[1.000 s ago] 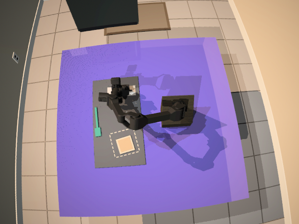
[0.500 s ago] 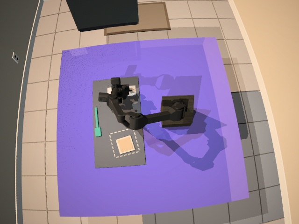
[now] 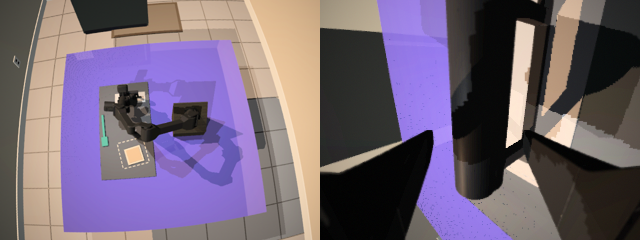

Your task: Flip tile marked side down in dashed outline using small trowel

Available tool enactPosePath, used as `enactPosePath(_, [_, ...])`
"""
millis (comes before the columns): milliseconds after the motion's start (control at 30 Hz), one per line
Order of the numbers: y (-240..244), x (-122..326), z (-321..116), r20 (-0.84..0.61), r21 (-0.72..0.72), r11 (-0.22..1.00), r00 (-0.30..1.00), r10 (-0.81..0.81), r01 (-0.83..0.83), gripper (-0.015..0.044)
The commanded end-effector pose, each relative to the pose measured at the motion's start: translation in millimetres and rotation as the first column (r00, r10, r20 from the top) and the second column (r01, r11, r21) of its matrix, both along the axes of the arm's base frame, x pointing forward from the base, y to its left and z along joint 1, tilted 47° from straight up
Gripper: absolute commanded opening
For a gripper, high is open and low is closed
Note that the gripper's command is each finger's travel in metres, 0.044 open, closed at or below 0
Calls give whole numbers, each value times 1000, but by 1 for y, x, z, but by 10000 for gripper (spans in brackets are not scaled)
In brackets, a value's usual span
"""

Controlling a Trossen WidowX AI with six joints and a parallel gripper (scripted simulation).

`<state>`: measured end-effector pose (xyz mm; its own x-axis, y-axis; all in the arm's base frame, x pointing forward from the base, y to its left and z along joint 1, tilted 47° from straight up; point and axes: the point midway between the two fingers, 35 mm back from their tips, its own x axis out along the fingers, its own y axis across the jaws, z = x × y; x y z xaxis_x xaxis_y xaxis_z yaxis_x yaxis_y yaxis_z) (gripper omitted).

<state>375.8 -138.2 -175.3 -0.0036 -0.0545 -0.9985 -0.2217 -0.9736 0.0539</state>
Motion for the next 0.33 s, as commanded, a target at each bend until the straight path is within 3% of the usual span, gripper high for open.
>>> enactPosePath(0, [2, -2, 20, -3, 0, 1000, 1000, -2, 2, 300])
enactPosePath(200, [2, -4, 33, -3, 1, 1000, 1000, -2, 2, 300])
enactPosePath(300, [-15, -23, 61, 0, -1, 1000, 1000, 0, 0, 300])
